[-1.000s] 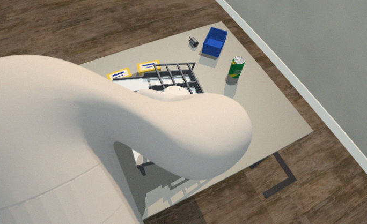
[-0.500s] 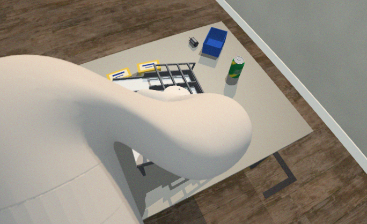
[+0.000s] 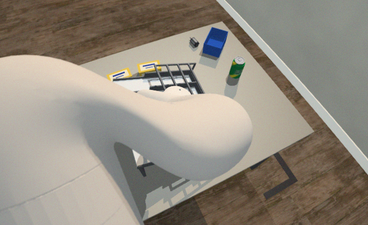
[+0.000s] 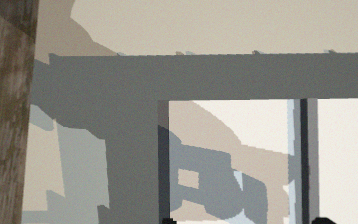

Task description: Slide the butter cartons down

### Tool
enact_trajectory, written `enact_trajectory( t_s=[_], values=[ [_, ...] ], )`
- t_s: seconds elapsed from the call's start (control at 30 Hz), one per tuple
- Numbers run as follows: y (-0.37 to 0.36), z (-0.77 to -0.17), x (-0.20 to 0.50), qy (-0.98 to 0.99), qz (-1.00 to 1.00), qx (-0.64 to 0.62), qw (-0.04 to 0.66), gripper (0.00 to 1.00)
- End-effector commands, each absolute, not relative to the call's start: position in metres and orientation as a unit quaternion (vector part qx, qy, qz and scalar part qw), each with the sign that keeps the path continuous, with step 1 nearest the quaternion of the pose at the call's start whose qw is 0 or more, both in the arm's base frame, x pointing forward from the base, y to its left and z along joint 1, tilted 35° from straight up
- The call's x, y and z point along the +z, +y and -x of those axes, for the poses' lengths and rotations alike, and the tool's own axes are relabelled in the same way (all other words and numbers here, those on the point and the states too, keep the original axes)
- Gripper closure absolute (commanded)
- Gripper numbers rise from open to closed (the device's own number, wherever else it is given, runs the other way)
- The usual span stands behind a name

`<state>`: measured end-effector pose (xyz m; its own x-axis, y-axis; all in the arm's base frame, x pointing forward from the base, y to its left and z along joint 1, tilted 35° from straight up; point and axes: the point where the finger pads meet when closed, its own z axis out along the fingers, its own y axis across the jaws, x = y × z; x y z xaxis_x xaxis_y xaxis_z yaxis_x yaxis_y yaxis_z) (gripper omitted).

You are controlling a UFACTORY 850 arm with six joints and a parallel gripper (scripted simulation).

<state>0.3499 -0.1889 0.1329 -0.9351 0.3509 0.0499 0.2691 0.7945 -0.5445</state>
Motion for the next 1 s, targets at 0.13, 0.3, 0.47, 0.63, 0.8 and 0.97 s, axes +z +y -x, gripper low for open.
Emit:
enact_trajectory(
  t_s=[0.13, 0.3, 0.47, 0.63, 0.8, 0.97],
  values=[
    [-0.1888, -0.3504, 0.1332, -0.944, 0.164, 0.275, 0.074, 0.2],
    [-0.1888, -0.3504, 0.1332, -0.944, 0.164, 0.275, 0.074, 0.19],
    [-0.1888, -0.3504, 0.1332, -0.944, 0.164, 0.275, 0.074, 0.19],
    [-0.1888, -0.3504, 0.1332, -0.944, 0.164, 0.275, 0.074, 0.19],
    [-0.1888, -0.3504, 0.1332, -0.944, 0.164, 0.275, 0.074, 0.19],
    [-0.1888, -0.3504, 0.1332, -0.944, 0.164, 0.275, 0.074, 0.17]
  ],
)
